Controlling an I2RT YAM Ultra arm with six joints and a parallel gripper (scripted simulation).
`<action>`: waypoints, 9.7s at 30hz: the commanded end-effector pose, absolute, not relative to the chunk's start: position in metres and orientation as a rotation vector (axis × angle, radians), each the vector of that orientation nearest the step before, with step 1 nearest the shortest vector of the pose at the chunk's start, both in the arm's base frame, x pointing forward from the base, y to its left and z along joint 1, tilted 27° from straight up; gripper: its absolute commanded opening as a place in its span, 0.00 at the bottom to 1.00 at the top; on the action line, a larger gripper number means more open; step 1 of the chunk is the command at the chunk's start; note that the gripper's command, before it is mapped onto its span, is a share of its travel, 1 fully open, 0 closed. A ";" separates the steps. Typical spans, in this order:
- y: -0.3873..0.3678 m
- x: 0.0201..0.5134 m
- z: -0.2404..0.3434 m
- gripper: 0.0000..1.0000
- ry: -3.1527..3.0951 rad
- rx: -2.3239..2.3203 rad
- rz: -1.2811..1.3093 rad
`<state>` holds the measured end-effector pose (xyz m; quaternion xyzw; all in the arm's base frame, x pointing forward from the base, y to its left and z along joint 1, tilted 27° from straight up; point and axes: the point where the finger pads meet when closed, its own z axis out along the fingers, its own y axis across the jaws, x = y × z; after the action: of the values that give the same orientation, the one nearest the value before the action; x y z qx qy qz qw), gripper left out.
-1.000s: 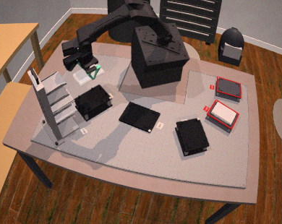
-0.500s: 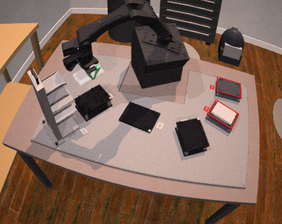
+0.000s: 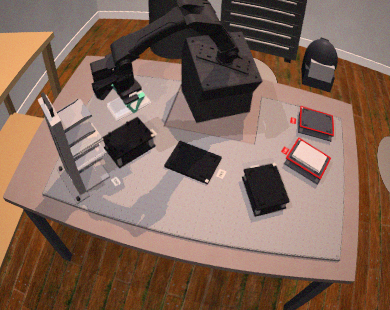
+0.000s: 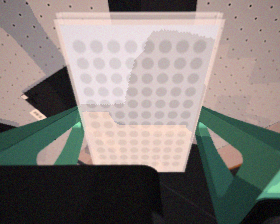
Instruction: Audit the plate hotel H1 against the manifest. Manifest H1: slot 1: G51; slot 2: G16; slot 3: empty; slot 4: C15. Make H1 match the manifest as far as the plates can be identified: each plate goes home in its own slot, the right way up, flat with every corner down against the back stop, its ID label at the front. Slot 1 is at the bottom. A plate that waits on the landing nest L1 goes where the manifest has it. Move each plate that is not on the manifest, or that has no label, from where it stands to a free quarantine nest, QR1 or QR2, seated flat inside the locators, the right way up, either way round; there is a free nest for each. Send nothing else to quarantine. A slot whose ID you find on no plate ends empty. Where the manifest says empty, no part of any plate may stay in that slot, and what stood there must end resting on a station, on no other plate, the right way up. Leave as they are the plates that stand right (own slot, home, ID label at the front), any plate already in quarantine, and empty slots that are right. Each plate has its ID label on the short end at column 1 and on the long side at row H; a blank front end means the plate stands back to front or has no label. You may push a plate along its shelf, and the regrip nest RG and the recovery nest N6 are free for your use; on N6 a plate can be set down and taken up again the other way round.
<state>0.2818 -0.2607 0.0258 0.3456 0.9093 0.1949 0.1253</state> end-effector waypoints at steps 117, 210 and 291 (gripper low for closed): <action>-0.031 0.323 0.008 0.86 1.881 2.319 0.718; -0.012 0.345 -0.055 0.86 1.881 2.320 0.719; -0.001 0.365 -0.098 0.86 1.882 2.321 0.719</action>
<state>0.3613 0.0025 -0.1002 0.7535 0.6141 0.2336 0.0255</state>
